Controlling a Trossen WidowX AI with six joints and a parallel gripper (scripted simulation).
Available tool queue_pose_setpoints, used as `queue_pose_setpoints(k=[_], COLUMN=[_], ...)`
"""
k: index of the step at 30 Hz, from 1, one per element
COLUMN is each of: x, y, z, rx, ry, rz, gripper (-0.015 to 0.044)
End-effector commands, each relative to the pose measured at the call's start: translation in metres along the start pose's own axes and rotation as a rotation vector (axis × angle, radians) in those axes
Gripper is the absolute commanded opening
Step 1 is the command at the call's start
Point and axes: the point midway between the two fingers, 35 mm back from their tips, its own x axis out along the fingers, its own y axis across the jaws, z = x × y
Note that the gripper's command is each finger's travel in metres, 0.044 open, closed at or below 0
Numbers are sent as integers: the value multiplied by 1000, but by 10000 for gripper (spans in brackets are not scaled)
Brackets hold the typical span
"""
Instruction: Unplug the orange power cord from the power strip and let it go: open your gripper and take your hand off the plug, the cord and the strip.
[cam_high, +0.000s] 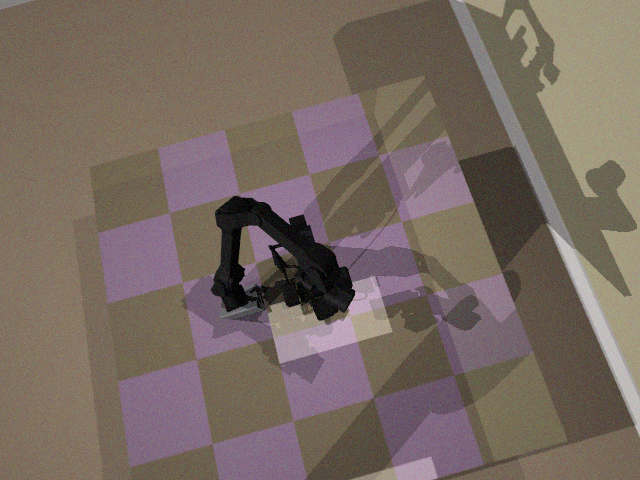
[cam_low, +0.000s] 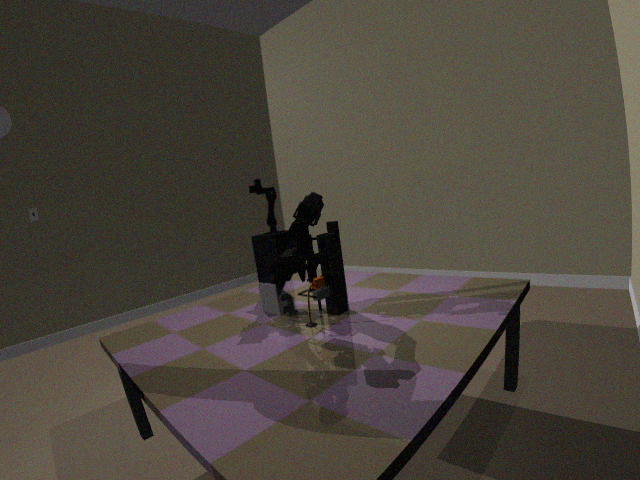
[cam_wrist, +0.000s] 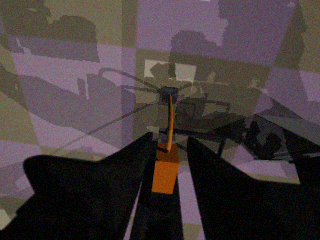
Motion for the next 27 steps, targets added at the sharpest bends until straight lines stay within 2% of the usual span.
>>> queue_pose_setpoints(k=[1, 27], x=[0, 0], y=[0, -1], z=[-1, -40], rx=[16, 16], ry=[9, 12], rz=[3, 2], gripper=[160, 160])
